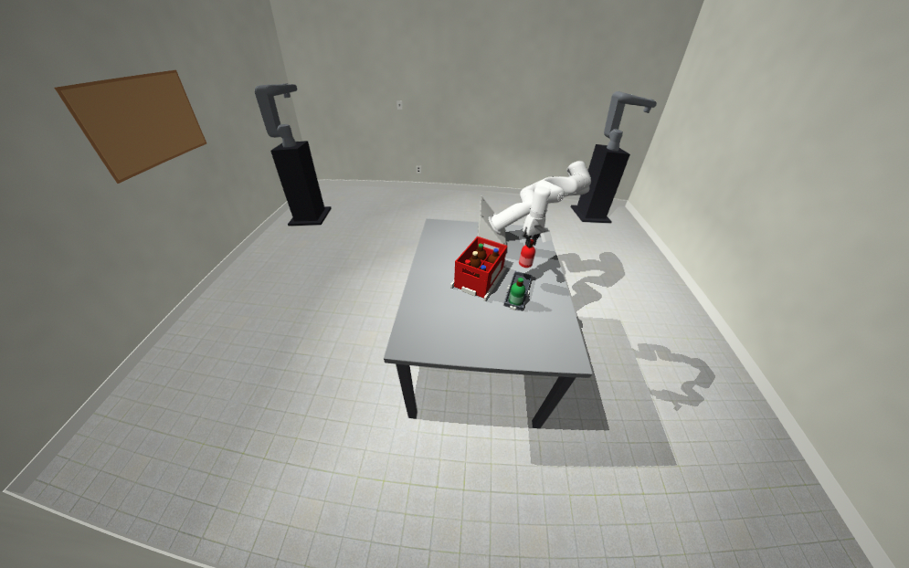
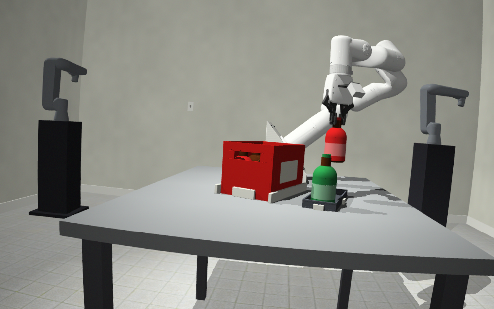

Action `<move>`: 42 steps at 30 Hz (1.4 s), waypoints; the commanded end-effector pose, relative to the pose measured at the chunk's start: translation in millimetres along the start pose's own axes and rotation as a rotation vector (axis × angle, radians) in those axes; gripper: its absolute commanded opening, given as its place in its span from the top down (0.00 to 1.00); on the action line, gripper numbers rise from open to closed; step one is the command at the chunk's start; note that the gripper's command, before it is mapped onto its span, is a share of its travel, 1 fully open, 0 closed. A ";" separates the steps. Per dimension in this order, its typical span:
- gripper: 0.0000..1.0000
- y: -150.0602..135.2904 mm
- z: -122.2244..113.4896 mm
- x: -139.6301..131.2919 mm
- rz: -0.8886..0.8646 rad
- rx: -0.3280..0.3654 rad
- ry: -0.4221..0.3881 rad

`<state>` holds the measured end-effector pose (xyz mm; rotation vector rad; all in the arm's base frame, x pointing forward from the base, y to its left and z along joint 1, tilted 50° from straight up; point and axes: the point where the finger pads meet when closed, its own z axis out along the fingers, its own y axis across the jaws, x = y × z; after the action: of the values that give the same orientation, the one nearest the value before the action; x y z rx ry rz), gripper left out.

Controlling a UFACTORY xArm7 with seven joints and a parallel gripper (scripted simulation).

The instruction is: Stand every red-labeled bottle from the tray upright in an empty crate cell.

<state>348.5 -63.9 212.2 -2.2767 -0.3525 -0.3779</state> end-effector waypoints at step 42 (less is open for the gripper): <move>1.00 0.7 -34.5 0.2 0.000 -0.003 0.003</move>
<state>343.9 -85.0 230.5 -2.2768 -0.3523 -0.3782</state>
